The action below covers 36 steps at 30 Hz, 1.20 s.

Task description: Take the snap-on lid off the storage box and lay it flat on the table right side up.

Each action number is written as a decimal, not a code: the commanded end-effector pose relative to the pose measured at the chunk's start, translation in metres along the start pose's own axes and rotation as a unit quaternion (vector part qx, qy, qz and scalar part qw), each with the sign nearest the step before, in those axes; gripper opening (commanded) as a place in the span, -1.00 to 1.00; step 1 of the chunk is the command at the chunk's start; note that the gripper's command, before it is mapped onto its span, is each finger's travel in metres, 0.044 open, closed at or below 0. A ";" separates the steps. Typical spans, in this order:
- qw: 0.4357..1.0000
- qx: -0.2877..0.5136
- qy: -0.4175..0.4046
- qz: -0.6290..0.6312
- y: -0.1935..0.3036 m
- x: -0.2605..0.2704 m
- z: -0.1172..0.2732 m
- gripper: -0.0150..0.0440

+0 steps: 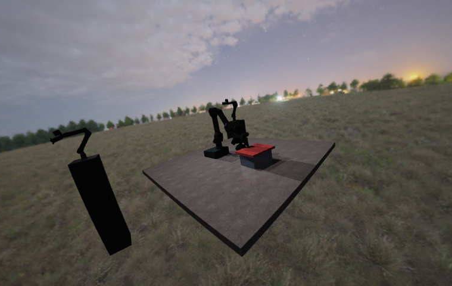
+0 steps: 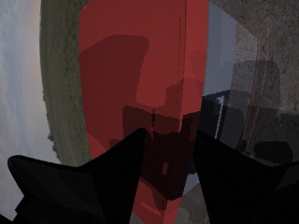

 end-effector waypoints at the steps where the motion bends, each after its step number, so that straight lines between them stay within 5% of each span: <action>1: 1.000 0.000 0.000 0.000 0.000 0.001 0.001 -0.49; 36: 1.000 0.000 0.000 0.000 0.001 0.005 0.007 -0.49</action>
Point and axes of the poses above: the point midway between the two fingers, 35 mm back from their tips, its own z axis back along the fingers, its own x axis across the jaws, y = z × x, the point moved 5 cm from there along z, back along the fingers, and after that the axes turned 10 degrees about -z, right-handed, at the moved point
